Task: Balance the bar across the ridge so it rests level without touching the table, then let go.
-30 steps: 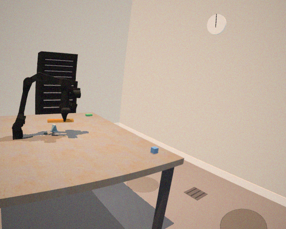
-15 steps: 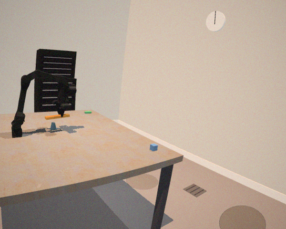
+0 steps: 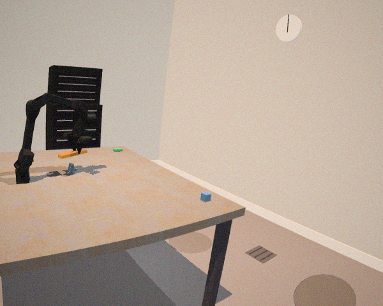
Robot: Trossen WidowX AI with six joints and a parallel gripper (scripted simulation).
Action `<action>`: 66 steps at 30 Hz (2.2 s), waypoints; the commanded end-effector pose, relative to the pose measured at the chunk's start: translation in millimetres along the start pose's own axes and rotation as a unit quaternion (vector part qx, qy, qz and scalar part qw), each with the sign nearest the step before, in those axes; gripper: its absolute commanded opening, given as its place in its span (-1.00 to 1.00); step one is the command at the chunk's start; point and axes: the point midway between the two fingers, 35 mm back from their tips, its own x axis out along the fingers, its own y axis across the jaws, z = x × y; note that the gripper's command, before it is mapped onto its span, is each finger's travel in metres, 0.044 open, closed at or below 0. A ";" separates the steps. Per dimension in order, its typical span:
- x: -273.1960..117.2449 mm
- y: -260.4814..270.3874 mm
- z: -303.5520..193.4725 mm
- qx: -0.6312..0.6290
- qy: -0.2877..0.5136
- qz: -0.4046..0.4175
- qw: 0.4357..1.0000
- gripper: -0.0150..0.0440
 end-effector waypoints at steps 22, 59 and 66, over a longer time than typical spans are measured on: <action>24.7 23.2 4.4 -0.045 -0.001 0.000 0.999 -0.49; 44.4 24.2 3.2 -0.046 -0.001 0.000 0.999 -0.49; 45.1 24.2 3.2 -0.046 -0.001 0.000 0.999 -0.49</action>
